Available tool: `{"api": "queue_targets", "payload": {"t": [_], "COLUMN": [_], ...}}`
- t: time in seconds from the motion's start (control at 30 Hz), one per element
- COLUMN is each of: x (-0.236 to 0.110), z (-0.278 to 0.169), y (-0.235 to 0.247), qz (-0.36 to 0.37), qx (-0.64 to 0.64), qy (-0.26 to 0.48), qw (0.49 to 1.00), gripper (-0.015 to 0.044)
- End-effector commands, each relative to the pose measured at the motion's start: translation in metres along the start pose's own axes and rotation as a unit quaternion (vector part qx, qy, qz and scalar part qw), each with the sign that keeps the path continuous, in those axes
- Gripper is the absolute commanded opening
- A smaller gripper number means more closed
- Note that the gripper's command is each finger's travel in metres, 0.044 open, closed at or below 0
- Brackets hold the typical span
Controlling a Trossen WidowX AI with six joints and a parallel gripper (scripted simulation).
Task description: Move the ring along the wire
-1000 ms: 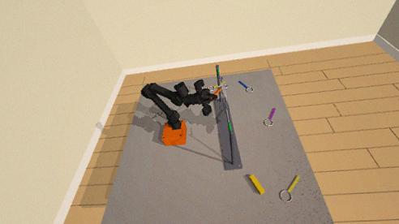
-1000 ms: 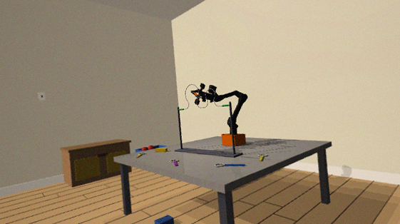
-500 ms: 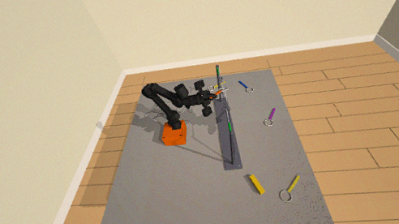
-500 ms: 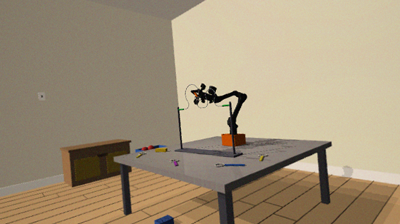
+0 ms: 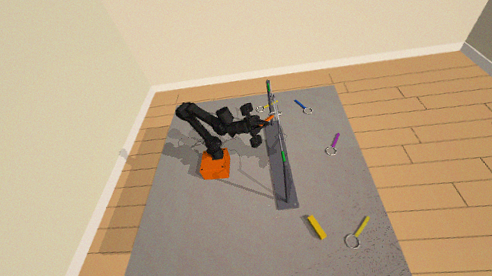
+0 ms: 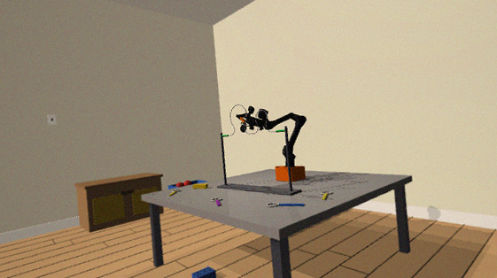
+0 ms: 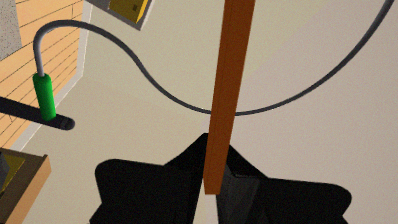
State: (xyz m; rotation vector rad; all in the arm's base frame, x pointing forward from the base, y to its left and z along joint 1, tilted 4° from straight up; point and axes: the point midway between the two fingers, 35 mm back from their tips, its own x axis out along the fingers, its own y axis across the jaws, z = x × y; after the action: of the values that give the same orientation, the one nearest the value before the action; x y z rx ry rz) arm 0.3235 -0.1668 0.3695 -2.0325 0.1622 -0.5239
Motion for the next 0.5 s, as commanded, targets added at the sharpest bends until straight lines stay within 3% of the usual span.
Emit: {"api": "queue_targets", "payload": {"t": [0.0,0.47], "x": [-0.002,-0.012], "z": [0.001,0.009], "y": [0.013,0.060], "qz": [0.015,0.084], "qx": [0.027,0.149], "qy": [0.002,0.019], "qw": [1.000,0.985], "gripper": [-0.0150,-0.0150]}}
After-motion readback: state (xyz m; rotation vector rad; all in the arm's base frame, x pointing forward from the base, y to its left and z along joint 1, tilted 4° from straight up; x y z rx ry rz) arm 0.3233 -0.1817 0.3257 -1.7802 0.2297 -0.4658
